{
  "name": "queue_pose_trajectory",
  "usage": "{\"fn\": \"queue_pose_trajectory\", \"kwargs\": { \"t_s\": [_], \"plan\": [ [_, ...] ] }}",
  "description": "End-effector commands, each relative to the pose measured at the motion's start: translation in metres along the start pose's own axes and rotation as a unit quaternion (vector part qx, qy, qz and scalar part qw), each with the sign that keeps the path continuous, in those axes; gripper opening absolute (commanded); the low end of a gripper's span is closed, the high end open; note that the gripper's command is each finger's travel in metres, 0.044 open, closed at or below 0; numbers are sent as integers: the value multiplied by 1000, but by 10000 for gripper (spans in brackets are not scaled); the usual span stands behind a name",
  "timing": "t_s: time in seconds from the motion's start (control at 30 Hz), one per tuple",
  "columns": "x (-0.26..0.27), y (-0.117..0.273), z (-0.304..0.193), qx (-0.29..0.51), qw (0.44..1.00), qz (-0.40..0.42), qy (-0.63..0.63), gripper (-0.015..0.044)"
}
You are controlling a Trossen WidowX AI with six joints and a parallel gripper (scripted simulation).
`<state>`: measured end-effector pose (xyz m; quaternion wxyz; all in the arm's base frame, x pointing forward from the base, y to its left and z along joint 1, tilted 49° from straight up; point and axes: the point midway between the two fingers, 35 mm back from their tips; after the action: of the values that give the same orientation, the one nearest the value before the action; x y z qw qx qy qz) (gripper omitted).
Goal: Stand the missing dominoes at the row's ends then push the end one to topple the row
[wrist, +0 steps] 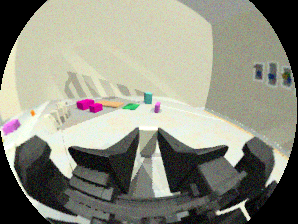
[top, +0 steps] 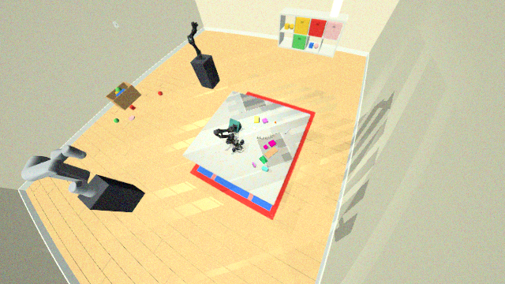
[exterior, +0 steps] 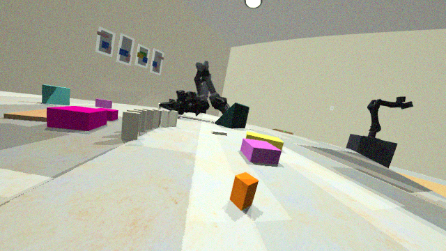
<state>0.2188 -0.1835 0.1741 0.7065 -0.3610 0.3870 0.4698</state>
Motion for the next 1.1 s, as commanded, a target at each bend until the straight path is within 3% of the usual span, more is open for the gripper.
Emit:
{"fn": "queue_pose_trajectory", "kwargs": {
  "t_s": [0.0, 0.2, 0.63, 1.07],
  "plan": [
    [-1, 0, -1, -2, 1000, 0, 6, 107],
    [-1, 0, -1, -2, 1000, 0, 6, 107],
    [-1, 0, -1, -2, 1000, 0, 6, 440],
    [-13, -1, 37, -1, 1000, -1, 2, 440]
  ]
}}
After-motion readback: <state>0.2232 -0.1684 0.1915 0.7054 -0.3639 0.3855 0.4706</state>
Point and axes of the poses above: the point midway between the two fingers, 35 mm back from their tips, its own y axis back along the fingers, its own x axis across the jaws, z = x × y, and after that the axes turned 13 degrees about y, right-handed
